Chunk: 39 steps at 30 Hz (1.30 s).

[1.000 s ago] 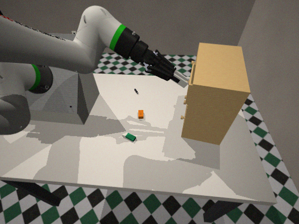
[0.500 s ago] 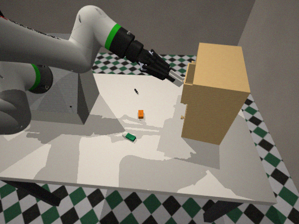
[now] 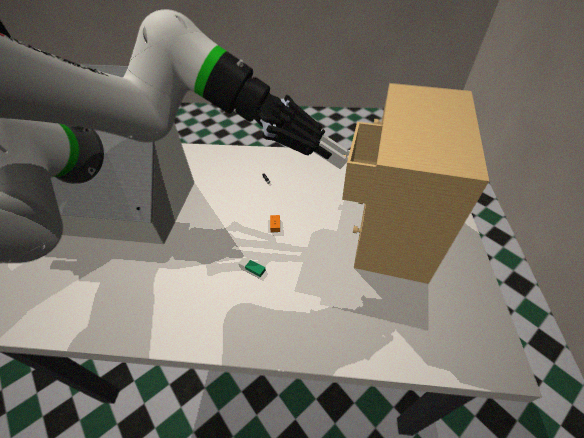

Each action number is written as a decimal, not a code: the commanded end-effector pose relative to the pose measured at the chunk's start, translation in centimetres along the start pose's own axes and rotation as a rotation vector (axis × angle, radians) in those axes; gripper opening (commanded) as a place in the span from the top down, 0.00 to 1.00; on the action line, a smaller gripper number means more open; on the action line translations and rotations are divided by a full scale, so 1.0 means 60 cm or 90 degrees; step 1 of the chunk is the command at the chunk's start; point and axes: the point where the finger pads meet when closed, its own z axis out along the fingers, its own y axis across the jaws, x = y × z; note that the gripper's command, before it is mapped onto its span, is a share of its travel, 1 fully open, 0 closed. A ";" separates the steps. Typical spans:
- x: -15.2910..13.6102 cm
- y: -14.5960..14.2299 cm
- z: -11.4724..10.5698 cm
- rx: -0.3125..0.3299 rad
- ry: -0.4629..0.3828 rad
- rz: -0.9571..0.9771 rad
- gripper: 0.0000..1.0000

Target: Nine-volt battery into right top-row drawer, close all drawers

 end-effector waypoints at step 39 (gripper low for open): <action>-0.014 0.000 -0.025 0.000 0.000 0.000 0.92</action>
